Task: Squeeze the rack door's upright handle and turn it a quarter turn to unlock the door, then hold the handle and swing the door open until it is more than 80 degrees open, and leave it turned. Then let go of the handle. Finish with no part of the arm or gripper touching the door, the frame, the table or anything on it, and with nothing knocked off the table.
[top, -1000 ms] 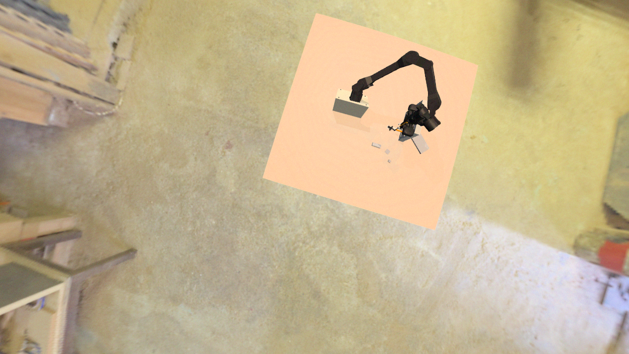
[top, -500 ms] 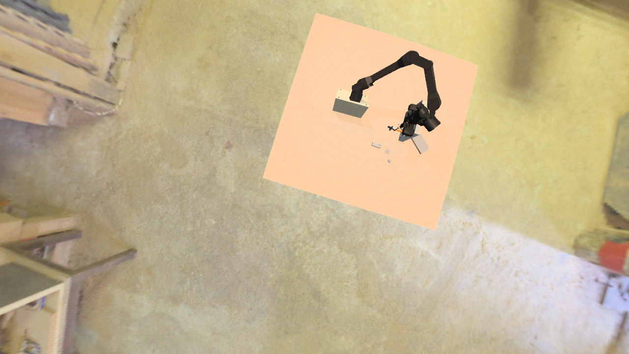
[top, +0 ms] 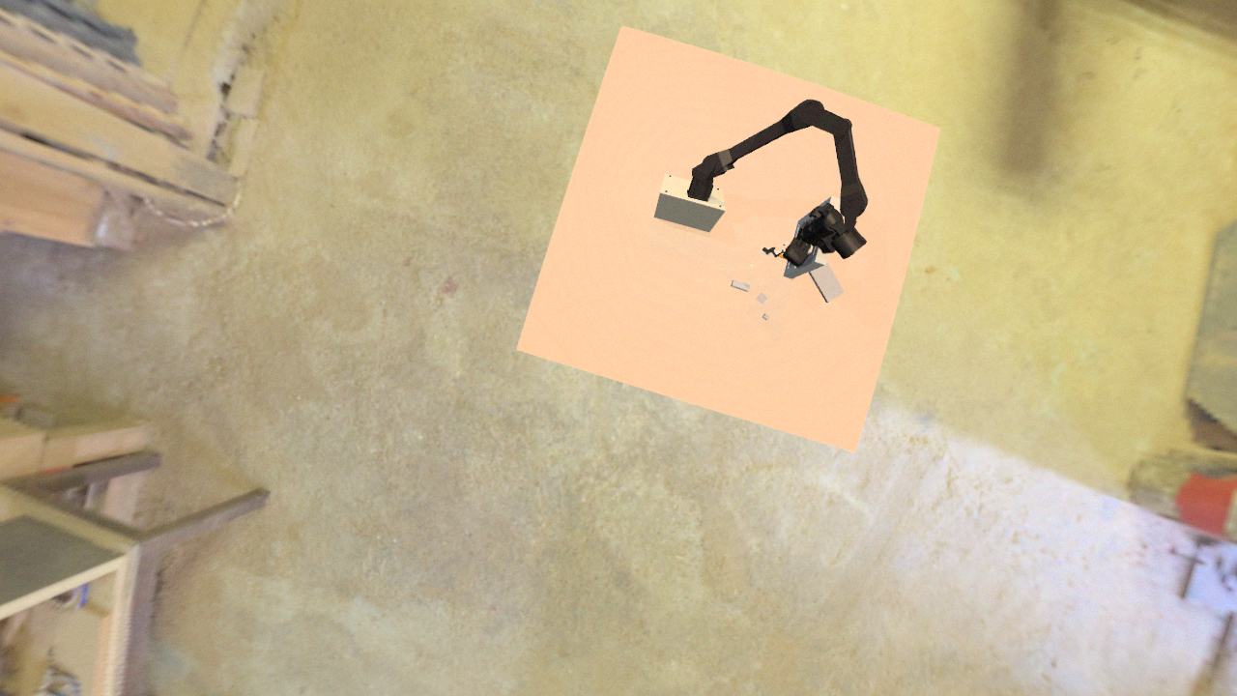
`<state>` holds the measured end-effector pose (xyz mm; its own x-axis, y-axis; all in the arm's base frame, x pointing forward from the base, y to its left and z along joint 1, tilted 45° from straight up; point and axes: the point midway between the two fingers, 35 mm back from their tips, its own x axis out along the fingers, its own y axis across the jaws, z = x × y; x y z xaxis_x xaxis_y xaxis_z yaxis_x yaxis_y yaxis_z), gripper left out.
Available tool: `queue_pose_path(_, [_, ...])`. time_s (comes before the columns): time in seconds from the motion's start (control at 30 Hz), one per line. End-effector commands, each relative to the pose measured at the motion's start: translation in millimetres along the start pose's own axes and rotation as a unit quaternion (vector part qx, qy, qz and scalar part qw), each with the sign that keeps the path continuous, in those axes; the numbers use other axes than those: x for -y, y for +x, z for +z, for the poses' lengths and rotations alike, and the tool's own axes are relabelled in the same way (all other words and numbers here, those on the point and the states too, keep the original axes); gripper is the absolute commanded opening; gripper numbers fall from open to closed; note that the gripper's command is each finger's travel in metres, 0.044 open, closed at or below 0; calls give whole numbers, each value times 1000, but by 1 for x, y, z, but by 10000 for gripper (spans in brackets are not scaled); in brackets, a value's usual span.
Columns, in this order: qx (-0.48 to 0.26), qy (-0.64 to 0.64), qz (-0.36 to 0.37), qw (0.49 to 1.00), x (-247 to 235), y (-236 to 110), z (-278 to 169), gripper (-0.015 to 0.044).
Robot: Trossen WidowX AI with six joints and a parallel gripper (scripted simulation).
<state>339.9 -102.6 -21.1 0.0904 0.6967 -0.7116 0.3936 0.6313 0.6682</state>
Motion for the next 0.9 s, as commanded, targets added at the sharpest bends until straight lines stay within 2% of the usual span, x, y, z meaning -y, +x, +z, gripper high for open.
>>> queue_pose_path(0.0, [1,94,1,996,0,0,0,10])
queue_pose_path(0.2, [0,240,1,971,0,1,0,10])
queue_pose_path(0.43, [0,403,1,915,0,1,0,10])
queue_pose_path(0.63, [0,533,1,846,0,1,0,10])
queue_pose_path(0.87, [0,670,1,742,0,0,0,10])
